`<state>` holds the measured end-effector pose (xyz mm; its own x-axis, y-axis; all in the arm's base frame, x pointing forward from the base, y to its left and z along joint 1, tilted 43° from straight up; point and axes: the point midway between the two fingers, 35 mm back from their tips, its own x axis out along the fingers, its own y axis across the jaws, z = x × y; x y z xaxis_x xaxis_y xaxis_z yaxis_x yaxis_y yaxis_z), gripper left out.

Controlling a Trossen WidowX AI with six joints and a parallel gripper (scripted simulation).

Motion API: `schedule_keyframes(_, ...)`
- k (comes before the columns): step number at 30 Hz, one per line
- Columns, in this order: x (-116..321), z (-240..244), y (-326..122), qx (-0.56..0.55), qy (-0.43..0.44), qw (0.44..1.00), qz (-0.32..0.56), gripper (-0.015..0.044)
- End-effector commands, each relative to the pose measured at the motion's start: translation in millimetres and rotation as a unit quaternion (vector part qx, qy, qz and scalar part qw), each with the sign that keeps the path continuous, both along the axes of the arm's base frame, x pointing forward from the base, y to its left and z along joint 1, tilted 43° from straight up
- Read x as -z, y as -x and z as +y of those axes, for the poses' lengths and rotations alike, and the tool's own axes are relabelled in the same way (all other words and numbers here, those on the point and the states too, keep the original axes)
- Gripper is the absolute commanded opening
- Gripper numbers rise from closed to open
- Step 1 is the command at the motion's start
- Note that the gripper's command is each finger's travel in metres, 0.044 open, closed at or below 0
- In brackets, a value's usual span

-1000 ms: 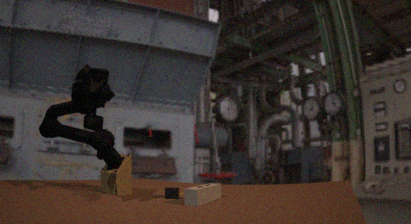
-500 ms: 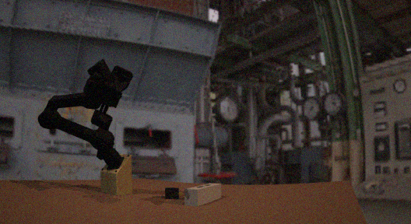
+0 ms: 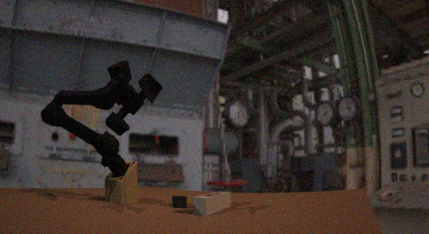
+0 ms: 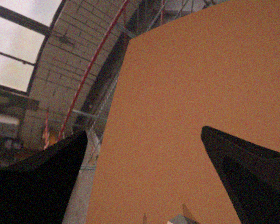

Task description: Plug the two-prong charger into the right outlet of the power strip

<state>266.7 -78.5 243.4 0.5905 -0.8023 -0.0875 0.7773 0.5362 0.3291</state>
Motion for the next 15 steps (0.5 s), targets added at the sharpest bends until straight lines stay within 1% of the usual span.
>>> schedule_keyframes(1,9.6,7.3,-10.8,-0.021,0.009,0.999,0.038,0.044)
schedule_keyframes(15,52.9,27.3,-38.6,-0.076,0.034,0.981,0.177,0.044)
